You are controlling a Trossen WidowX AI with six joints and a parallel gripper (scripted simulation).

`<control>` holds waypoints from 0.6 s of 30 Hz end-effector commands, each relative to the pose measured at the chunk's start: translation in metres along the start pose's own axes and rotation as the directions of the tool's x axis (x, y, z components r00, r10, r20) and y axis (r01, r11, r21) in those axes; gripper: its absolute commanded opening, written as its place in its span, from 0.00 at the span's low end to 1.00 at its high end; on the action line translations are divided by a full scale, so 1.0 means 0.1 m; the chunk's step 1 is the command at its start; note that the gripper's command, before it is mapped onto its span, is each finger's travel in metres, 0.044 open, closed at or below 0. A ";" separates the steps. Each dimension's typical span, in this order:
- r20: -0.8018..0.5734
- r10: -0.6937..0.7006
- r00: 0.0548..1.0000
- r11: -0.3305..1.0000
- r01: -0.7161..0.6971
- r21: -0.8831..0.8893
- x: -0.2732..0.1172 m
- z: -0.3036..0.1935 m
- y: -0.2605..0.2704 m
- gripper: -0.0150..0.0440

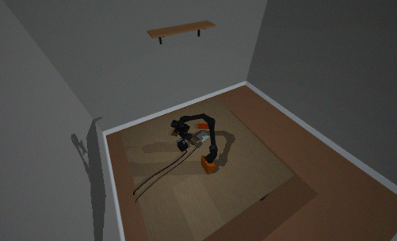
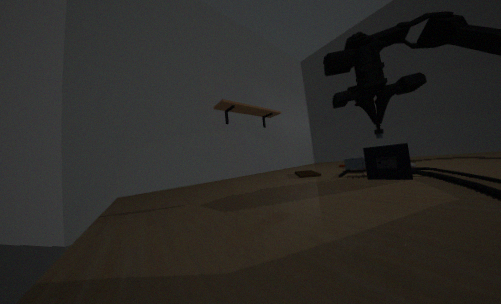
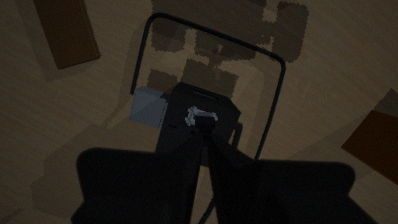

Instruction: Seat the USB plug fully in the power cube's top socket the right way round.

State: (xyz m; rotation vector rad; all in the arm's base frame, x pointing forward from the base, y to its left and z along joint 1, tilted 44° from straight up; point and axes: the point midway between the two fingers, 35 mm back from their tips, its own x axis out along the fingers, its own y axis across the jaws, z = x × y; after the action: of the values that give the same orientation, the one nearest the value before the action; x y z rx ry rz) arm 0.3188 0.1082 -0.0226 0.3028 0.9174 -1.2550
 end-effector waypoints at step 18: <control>0.000 0.000 1.000 0.965 0.000 0.261 0.00 0.00 0.00 0.25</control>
State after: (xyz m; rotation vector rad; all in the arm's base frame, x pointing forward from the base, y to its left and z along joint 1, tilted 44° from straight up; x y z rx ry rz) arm 0.3188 0.1081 -0.0225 0.5054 0.7550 -1.3752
